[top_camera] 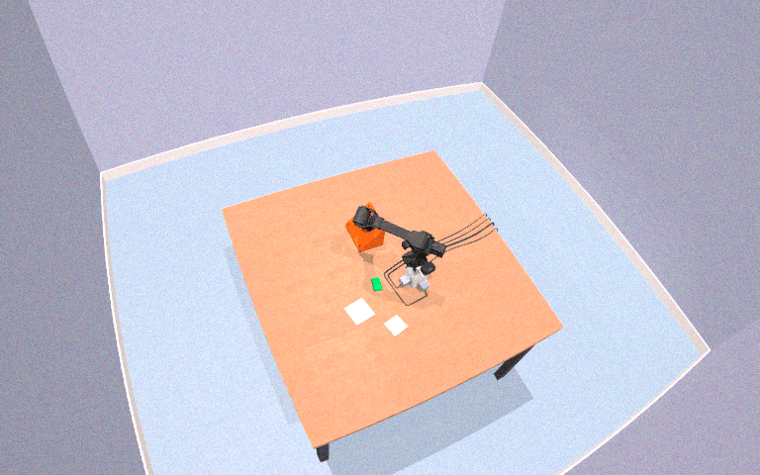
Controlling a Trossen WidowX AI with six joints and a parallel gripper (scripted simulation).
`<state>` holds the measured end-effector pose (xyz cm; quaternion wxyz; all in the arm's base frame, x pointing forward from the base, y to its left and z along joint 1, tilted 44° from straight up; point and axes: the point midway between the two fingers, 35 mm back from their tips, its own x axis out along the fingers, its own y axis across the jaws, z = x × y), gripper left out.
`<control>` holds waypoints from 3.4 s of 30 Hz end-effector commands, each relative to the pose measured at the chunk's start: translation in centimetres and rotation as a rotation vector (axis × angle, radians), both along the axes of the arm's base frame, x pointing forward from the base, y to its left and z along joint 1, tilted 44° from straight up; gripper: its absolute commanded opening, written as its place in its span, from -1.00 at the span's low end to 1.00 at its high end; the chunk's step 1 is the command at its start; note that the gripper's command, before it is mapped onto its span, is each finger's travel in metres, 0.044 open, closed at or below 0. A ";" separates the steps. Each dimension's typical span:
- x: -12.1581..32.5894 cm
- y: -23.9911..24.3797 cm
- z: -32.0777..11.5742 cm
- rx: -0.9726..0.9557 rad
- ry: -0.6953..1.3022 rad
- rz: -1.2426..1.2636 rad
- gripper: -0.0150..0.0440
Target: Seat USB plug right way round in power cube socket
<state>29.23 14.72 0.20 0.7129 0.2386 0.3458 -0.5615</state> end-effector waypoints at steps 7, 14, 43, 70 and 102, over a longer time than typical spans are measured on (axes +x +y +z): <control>-0.1 0.0 -0.2 0.013 0.009 0.001 -0.49; 0.0 0.0 -0.3 0.019 0.010 0.001 -0.49; 0.0 -0.1 -0.6 0.042 0.014 -0.002 -0.49; 0.0 -0.3 -0.9 0.048 0.014 -0.003 -0.49; 0.1 -0.6 -1.2 0.047 0.014 -0.003 -0.49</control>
